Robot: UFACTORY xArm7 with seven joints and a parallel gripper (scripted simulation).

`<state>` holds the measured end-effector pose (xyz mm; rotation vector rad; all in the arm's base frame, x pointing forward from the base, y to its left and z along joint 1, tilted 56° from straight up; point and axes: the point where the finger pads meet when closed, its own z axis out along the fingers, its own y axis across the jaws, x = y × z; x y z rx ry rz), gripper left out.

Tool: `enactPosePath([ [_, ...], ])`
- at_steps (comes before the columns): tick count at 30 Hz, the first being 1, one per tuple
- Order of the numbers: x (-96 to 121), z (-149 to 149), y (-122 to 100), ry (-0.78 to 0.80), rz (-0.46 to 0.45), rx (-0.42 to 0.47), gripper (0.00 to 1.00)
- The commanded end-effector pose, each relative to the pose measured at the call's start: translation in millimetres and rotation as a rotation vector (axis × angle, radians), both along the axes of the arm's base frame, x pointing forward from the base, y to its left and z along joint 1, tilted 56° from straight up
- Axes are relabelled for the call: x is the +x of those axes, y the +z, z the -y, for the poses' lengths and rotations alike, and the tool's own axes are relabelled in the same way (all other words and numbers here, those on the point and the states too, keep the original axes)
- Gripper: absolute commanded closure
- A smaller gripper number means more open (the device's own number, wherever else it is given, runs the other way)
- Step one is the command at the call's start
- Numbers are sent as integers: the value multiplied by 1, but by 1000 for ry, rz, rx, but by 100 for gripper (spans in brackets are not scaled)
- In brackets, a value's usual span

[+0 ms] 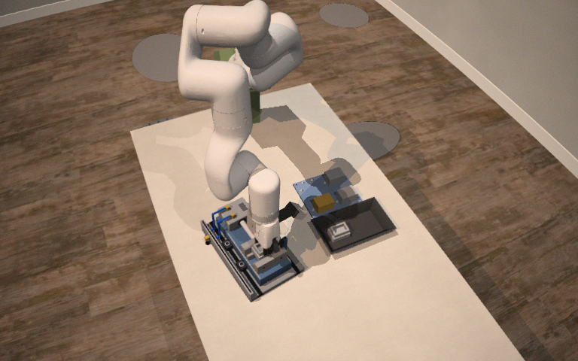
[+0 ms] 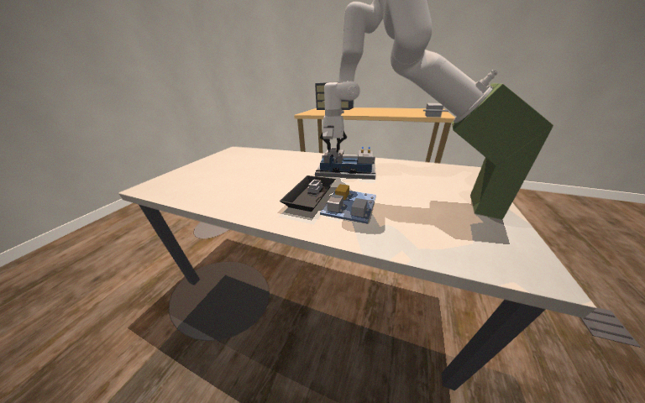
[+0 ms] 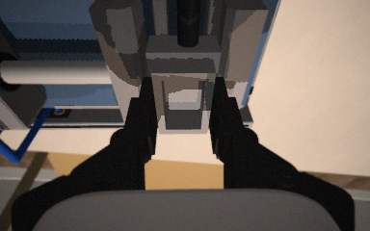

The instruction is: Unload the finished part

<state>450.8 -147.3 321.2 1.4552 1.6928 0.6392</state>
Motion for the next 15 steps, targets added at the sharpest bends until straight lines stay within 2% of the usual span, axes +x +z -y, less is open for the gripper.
enactPosePath([
  [1,0,0,1,0,3,0,100],
  [15,-12,-1,10,0,3,0,100],
])
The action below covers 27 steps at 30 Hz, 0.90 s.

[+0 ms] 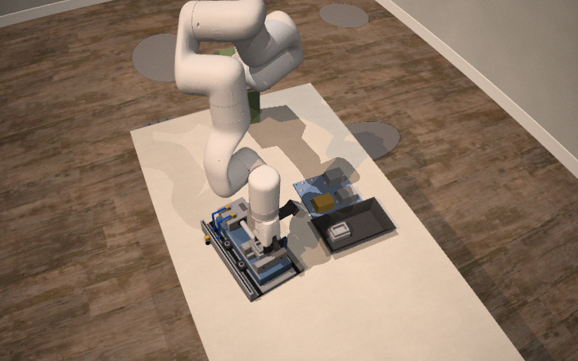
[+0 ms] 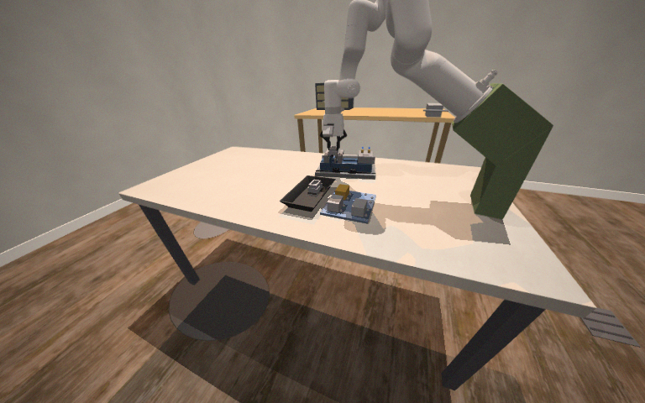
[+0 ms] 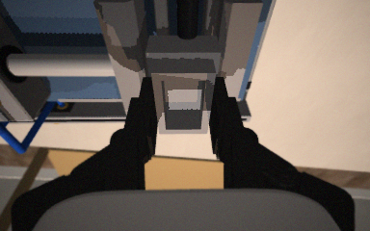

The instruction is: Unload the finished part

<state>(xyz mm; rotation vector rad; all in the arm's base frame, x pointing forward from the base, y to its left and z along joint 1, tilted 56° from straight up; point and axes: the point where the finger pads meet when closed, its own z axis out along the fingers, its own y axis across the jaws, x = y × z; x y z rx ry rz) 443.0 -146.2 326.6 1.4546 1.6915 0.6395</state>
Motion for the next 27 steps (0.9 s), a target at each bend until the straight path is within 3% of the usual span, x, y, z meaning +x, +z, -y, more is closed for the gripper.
enactPosePath([
  [1,-6,-1,5,0,1,0,100],
  [27,-30,-4,21,0,1,0,100],
])
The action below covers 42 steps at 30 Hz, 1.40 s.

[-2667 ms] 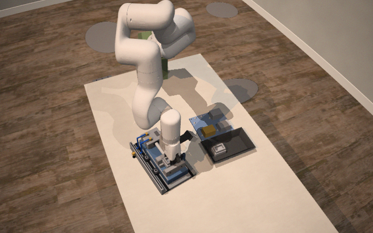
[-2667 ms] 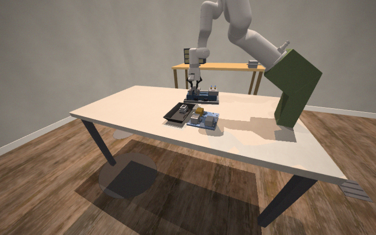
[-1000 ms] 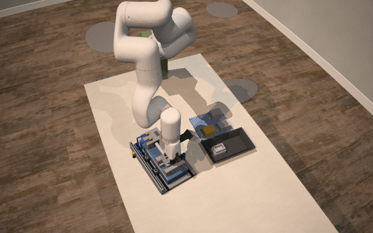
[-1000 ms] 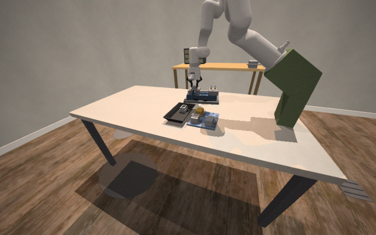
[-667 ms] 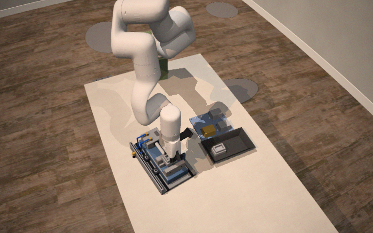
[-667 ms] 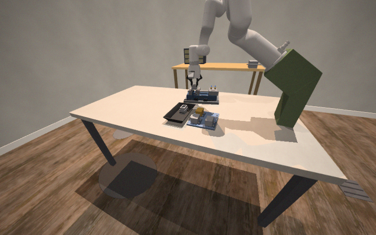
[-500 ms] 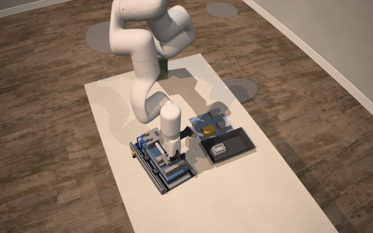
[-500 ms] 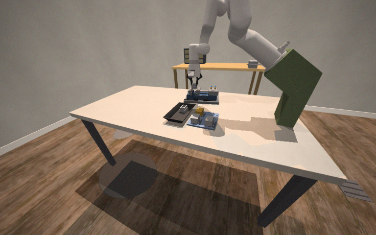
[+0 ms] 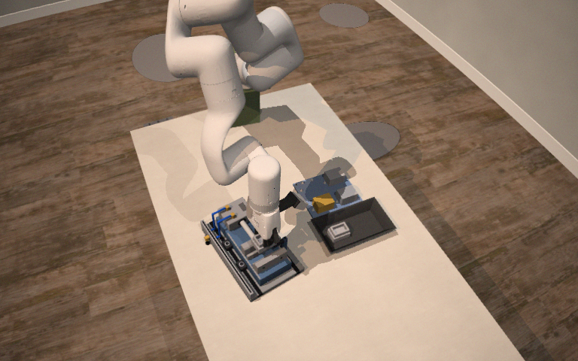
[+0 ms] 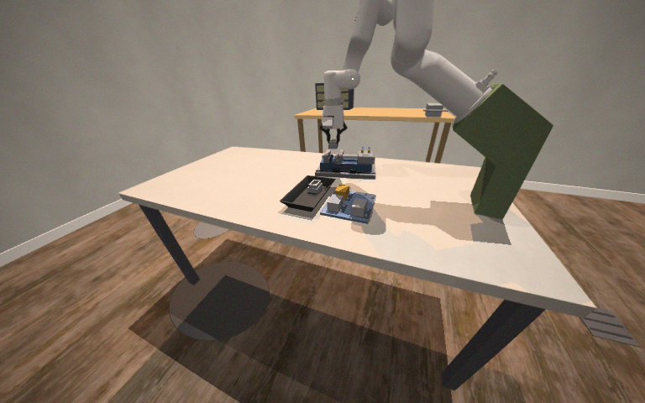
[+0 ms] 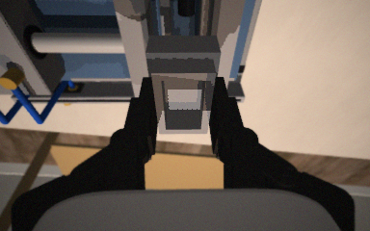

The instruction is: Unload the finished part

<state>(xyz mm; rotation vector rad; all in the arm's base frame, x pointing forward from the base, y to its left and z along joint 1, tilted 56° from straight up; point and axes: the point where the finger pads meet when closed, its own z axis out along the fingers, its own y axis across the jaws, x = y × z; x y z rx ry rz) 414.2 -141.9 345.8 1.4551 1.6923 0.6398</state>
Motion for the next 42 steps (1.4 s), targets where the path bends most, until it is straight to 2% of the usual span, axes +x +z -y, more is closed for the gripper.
enactPosePath([
  [1,-1,0,2,0,2,0,100],
  [12,0,-3,4,-5,2,-1,100],
  [19,8,-23,12,-28,0,-6,100],
  [25,21,-60,22,-61,1,-9,100],
  [27,21,-60,22,-61,1,-9,100],
  [34,35,-120,26,-92,10,-2,100],
  [42,43,-186,18,-107,21,21,100],
])
